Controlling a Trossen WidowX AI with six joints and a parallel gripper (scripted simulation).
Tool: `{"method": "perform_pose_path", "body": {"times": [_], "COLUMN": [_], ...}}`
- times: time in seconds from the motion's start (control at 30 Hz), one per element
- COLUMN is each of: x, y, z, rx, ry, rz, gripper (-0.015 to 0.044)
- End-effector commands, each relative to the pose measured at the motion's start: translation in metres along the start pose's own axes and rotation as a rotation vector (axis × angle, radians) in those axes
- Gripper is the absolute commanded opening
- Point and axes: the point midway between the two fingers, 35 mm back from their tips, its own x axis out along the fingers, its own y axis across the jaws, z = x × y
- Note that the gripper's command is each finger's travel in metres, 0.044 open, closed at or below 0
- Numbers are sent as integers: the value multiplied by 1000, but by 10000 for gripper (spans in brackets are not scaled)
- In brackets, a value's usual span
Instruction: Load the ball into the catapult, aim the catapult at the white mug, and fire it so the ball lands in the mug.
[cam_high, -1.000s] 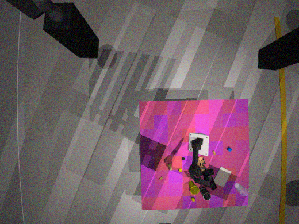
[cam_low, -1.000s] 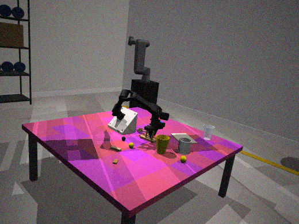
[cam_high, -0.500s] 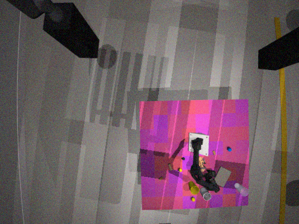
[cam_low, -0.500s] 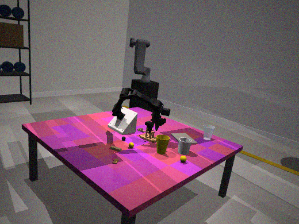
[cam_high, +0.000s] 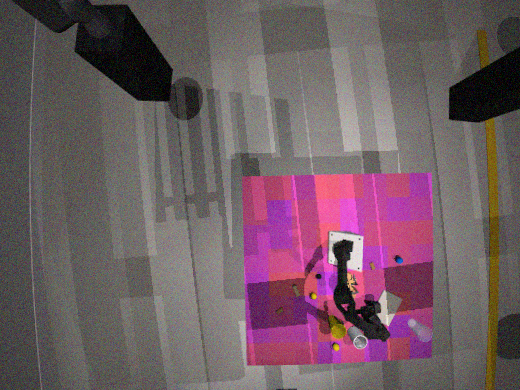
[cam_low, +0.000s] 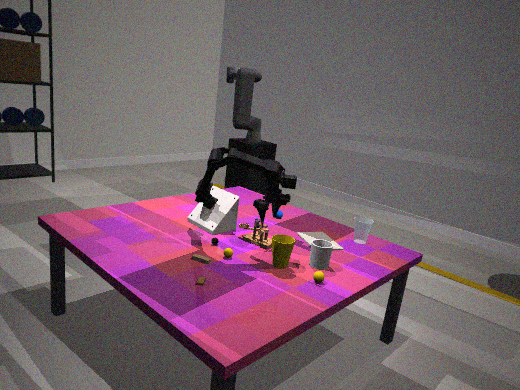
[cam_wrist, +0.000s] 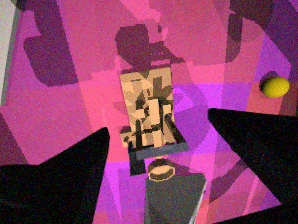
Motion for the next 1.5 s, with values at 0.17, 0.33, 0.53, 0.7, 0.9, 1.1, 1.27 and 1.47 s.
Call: {"method": "perform_pose_path", "body": {"times": [0.17, 0.33, 0.53, 0.7, 0.9, 1.1, 1.27, 1.47], "x": [39, 45, 55, 63, 73, 82, 90, 89], "y": [-3, -3, -3, -3, -3, -3, -3, -4], "z": [-2, -2, -1, -1, -1, -2, -2, -2], "rx": [3, 3, 3, 3, 3, 4, 4, 11], "ry": [4, 4, 4, 4, 4, 4, 4, 3], "rz": [-3, -3, -3, -3, -3, -4, -5, 1], "gripper": [440, 440, 440, 440, 440, 440, 440, 414]}}
